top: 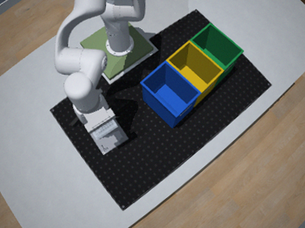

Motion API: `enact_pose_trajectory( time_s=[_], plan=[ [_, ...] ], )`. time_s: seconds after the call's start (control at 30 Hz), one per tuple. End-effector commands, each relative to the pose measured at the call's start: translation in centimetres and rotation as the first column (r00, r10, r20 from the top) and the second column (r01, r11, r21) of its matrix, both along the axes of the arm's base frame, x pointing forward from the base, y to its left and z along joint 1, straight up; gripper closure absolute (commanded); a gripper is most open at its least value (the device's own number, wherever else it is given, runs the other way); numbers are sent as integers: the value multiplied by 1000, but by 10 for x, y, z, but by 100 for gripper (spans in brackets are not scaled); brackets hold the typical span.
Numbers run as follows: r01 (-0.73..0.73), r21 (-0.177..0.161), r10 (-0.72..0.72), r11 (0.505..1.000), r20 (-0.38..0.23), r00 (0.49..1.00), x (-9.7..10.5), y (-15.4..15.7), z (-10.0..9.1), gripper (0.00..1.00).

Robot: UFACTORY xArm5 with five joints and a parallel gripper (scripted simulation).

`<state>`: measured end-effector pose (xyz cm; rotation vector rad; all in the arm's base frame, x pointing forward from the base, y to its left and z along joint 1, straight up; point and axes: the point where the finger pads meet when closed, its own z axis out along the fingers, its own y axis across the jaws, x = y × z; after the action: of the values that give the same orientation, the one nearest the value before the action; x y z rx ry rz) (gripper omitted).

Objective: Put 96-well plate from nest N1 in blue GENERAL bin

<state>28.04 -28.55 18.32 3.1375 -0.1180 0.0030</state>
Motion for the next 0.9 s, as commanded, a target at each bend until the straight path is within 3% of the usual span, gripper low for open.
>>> enact_pose_trajectory(
  time_s=[0.0, 0.87],
  plan=[
    [0, -2, 0, 1000, 2, 1000, 1, -1, 4, 100],
    [0, -2, 0, 1000, 2, 1000, 0, 0, 44, 100]
  ],
)
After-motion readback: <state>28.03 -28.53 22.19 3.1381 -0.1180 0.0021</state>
